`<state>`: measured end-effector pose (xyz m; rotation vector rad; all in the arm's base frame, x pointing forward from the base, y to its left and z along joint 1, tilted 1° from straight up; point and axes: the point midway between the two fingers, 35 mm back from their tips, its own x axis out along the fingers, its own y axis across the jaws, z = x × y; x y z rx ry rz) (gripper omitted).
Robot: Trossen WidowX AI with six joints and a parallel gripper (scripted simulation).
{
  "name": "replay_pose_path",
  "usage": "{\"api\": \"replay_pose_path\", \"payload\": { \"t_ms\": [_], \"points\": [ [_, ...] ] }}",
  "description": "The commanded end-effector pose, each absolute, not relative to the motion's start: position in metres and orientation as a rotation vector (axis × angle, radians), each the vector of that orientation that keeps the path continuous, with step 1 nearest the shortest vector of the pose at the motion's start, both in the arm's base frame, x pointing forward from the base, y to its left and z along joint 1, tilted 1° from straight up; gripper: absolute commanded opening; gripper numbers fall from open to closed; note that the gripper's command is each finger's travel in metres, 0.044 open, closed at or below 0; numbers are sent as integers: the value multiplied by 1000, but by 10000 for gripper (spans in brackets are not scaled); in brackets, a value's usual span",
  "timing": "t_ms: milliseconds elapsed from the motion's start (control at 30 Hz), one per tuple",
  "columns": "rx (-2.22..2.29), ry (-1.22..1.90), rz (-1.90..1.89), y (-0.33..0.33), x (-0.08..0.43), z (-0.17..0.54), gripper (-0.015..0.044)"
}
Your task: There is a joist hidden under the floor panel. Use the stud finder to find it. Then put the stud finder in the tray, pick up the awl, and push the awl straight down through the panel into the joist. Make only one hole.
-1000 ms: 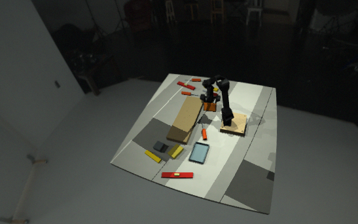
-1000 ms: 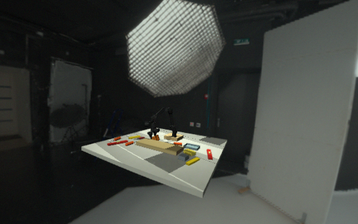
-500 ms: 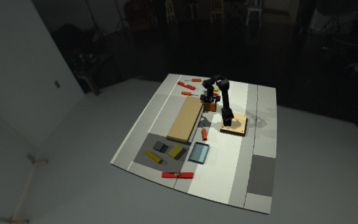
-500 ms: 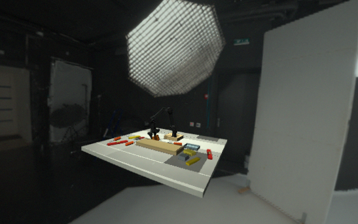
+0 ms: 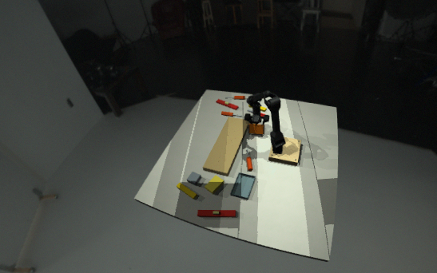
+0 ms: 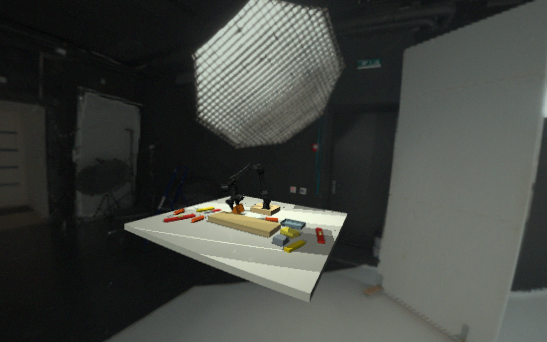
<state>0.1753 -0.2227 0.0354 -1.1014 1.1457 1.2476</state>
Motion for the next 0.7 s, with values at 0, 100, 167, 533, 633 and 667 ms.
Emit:
{"api": "replay_pose_path", "payload": {
  "t_ms": [0, 100, 167, 533, 633, 667],
  "points": [
    [-1122, 1143, 1231, -226, 178, 50, 0],
    [-1122, 1143, 1231, -225, 178, 57, 0],
    [-1122, 1143, 1231, -225, 178, 61, 0],
    [-1122, 1143, 1232, -224, 177, 75, 0],
    [-1122, 1143, 1232, -224, 177, 75, 0],
    [-1123, 1144, 1231, -224, 177, 75, 0]
  ]
}}
